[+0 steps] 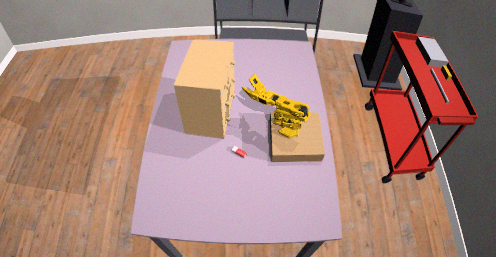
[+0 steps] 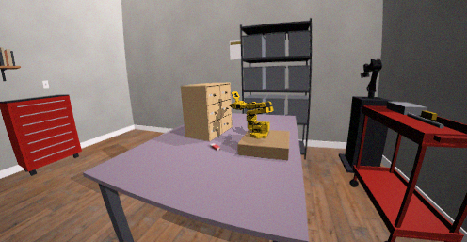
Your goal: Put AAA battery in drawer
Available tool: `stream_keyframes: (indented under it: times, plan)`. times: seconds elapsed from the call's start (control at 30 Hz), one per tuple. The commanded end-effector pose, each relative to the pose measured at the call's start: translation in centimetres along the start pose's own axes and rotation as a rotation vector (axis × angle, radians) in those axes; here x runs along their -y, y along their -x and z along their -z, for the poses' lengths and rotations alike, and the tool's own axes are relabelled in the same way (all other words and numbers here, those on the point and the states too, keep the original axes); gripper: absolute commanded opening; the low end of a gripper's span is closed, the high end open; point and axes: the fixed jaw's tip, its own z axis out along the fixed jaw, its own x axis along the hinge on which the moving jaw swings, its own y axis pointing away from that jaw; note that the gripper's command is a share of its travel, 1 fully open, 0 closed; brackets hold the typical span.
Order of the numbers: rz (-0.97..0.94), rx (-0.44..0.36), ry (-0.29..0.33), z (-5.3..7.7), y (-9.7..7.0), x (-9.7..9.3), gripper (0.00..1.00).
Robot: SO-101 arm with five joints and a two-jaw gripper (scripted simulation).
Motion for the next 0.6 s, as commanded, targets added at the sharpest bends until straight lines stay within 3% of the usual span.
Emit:
stream_keyframes:
  times: [0.0,0.23,0.53,0.57]
  plan:
    - [-0.009,0.002,-0.012,0.1,-0.2,0.3,0.5]
    - [0.006,-0.034,0.116,0.7,0.1,-2.5,0.5]
    - [0.038,-0.087,0.308,2.6,0.4,-6.3,0.5]
    - [0.038,-0.087,0.308,2.6,0.4,-6.3,0.5]
